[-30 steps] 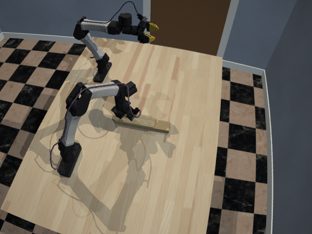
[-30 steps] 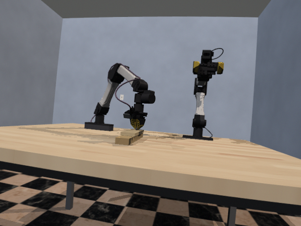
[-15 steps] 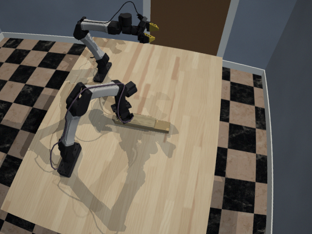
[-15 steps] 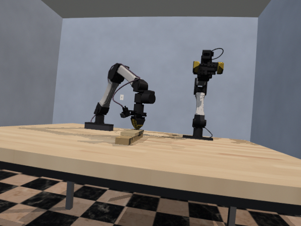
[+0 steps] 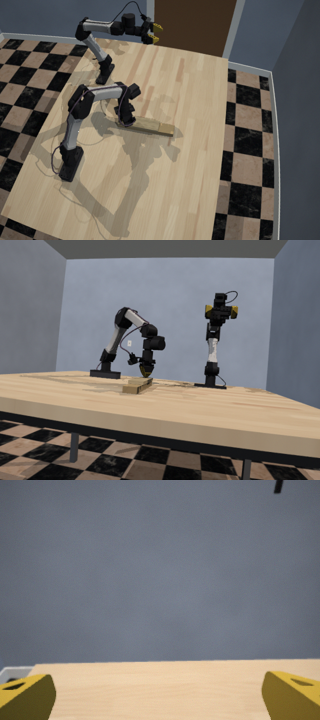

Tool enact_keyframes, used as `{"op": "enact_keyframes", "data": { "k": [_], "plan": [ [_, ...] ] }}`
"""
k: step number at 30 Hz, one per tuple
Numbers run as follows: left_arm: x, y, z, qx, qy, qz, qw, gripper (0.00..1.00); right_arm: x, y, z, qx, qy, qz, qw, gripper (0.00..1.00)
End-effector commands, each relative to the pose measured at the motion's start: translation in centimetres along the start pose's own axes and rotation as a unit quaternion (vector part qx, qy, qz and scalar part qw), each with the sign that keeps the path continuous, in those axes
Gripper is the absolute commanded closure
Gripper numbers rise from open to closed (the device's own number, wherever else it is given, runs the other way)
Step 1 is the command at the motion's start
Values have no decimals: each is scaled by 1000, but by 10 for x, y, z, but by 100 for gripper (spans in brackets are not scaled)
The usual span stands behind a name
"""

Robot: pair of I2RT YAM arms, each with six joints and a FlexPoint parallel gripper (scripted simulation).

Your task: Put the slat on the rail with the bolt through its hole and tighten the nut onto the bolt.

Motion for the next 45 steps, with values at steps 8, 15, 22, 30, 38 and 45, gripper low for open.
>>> {"op": "enact_keyframes", "data": {
  "k": [8,15,22,30,38,45],
  "plan": [
    [2,-2,-6,-1,-9,3,1000,0,5,3,1,-1,1,-7,1000,86],
    [2,-2,-6,-1,-9,3,1000,0,5,2,1,0,1,-8,1000,75],
    [2,-2,-6,-1,-9,3,1000,0,5,2,1,0,1,-8,1000,64],
    [2,-2,-6,-1,-9,3,1000,0,3,1,1,0,0,-5,1000,64],
    [2,-2,-6,-1,-9,3,1000,0,10,1,1,189,-1,-11,982,64],
    [2,-2,-6,-1,-9,3,1000,0,17,1,1,378,-2,-16,926,64]
  ]
}}
Point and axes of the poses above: on each arm, the point where the finger pads meet when closed, its own x axis back along the fingers, its own y axis across the jaws, z = x × y, the point moved 6 cm from there along x, back along the fingers, and after that the axes turned 11 degrees about x, right-handed, at the moved point
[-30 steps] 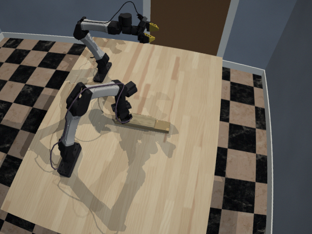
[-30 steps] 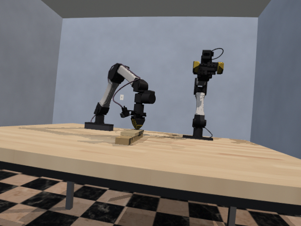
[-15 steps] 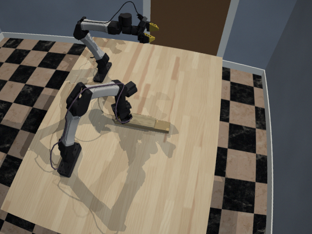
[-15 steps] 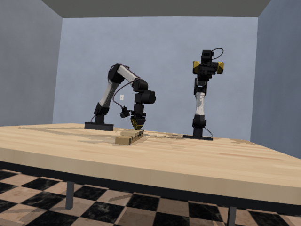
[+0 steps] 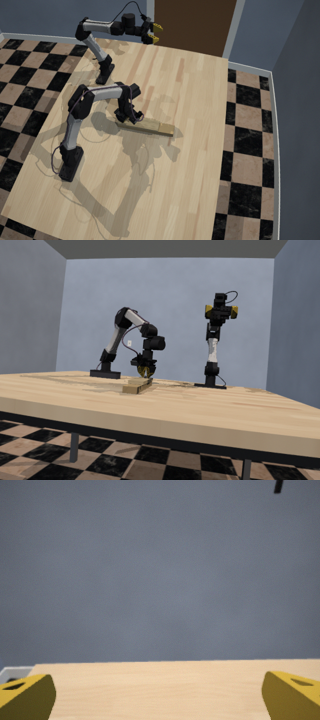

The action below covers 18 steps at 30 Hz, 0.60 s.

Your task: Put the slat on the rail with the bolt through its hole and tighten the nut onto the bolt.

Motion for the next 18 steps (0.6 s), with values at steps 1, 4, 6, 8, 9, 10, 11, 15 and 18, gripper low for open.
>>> {"op": "enact_keyframes", "data": {
  "k": [1,4,6,8,9,10,11,15,18],
  "plan": [
    [2,-2,-6,-1,-9,3,1000,0,17,2,1,121,-5,-15,993,64],
    [2,-2,-6,-1,-9,3,1000,0,18,2,0,246,-7,-16,969,64],
    [2,-2,-6,-1,-9,3,1000,0,19,2,0,301,-8,-15,953,64],
    [2,-2,-6,-1,-9,3,1000,0,19,2,-1,357,-9,-15,934,64],
    [2,-2,-6,-1,-9,3,1000,0,20,3,-1,383,-10,-14,924,64],
    [2,-2,-6,-1,-9,3,1000,0,20,3,-1,410,-10,-14,912,64],
    [2,-2,-6,-1,-9,3,1000,0,20,3,-1,436,-11,-14,900,64],
    [2,-2,-6,-1,-9,3,1000,0,21,3,-1,537,-12,-13,844,64],
    [2,-2,-6,-1,-9,3,1000,0,21,3,-1,561,-13,-12,828,64]
  ]
}}
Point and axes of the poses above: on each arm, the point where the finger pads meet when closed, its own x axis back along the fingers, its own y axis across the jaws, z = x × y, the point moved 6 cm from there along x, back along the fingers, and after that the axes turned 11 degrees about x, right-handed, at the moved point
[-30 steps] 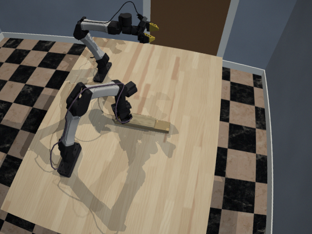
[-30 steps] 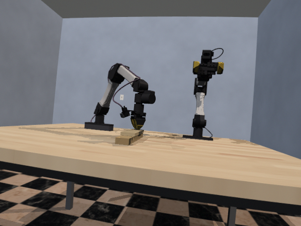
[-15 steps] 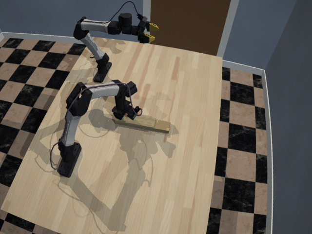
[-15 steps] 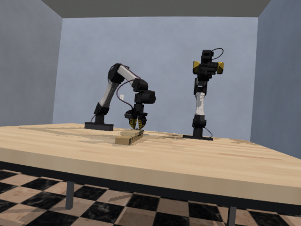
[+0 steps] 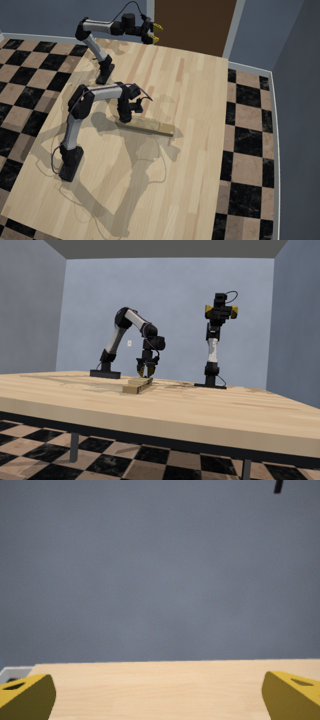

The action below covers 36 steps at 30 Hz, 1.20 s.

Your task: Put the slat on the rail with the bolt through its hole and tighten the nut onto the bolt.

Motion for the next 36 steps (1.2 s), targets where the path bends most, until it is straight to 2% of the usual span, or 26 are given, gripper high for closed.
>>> {"op": "enact_keyframes", "data": {
  "k": [1,8,15,17,18,24,36],
  "plan": [
    [2,-2,-6,-1,-9,3,1000,0,21,1,-3,174,-22,-6,984,64],
    [2,-2,-6,-1,-9,3,1000,0,22,1,-3,366,-21,-1,930,64],
    [2,-2,-6,-1,-9,3,1000,0,23,1,-3,548,-21,4,836,64],
    [2,-2,-6,-1,-9,3,1000,0,23,1,-3,548,-21,4,836,64],
    [2,-2,-6,-1,-9,3,1000,0,23,0,-3,607,-22,5,794,64],
    [2,-2,-6,-1,-9,3,1000,0,21,0,-3,728,-22,7,685,64],
    [2,-2,-6,-1,-9,3,1000,0,21,1,-2,729,-21,6,685,64]
  ]
}}
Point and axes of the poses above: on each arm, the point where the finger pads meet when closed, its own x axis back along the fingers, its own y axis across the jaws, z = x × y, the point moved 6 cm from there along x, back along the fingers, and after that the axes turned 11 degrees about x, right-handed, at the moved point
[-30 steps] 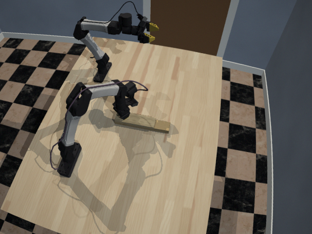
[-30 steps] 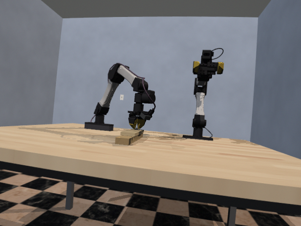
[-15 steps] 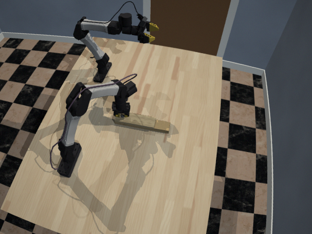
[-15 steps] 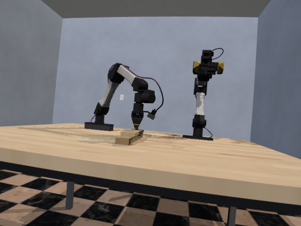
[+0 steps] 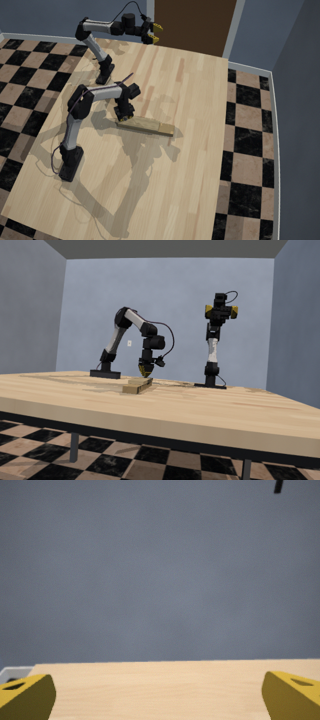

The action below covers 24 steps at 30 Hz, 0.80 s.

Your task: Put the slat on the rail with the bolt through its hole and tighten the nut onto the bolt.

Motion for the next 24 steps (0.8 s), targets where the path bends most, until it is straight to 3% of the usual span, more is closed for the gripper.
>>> {"op": "enact_keyframes", "data": {
  "k": [1,24],
  "plan": [
    [2,-2,-6,-1,-9,3,1000,0,17,-3,-1,13,-9,17,1000,64],
    [2,-2,-6,-1,-9,3,1000,0,5,-2,-1,11,-4,8,1000,64]
  ]
}}
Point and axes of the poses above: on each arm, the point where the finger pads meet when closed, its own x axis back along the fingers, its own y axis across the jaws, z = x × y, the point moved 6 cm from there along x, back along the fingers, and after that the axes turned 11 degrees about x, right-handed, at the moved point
